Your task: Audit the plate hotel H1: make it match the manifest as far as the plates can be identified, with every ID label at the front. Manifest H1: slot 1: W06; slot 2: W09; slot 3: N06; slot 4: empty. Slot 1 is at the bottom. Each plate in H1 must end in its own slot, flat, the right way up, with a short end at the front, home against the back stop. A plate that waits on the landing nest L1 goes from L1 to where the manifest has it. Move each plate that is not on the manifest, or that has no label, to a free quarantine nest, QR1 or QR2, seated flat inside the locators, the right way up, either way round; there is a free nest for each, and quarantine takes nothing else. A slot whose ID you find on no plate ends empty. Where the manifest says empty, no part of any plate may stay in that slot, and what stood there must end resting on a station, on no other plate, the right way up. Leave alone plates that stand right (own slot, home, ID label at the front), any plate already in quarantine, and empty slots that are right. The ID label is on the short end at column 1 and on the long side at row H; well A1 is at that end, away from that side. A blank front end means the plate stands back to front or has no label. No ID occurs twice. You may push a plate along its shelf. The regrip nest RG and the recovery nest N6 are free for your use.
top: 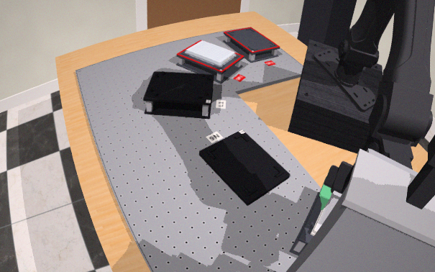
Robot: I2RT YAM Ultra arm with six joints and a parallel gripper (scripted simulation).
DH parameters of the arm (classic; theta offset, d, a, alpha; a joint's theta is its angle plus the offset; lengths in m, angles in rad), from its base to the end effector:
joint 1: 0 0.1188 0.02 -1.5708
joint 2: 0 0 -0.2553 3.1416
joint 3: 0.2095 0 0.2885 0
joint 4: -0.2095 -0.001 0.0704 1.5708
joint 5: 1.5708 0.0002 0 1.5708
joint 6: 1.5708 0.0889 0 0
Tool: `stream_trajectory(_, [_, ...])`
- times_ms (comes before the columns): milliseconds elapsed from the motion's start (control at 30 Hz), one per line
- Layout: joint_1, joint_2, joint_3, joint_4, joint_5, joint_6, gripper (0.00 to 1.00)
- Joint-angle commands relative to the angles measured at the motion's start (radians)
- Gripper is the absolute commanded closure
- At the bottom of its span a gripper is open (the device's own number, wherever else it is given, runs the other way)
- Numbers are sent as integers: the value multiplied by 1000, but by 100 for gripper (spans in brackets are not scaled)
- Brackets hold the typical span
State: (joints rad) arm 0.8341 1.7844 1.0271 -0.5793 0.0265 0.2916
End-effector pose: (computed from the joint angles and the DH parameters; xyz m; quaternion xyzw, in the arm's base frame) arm 0.2410 0.2636 0.0631 -0.2646 0.9572 0.0512 0.1058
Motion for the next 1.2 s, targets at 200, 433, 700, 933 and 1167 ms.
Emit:
stream_trajectory(200, [-1, -5, -1, 11, -1, -2, 14])
stream_trajectory(433, [-1, -5, -1, 11, -1, -2, 14])
stream_trajectory(700, [-3, -31, -4, -8, -3, -4, 14])
stream_trajectory(933, [-1, -51, 28, -37, -2, -2, 14])
stream_trajectory(1167, [1, -70, 36, -64, -1, -1, 14])
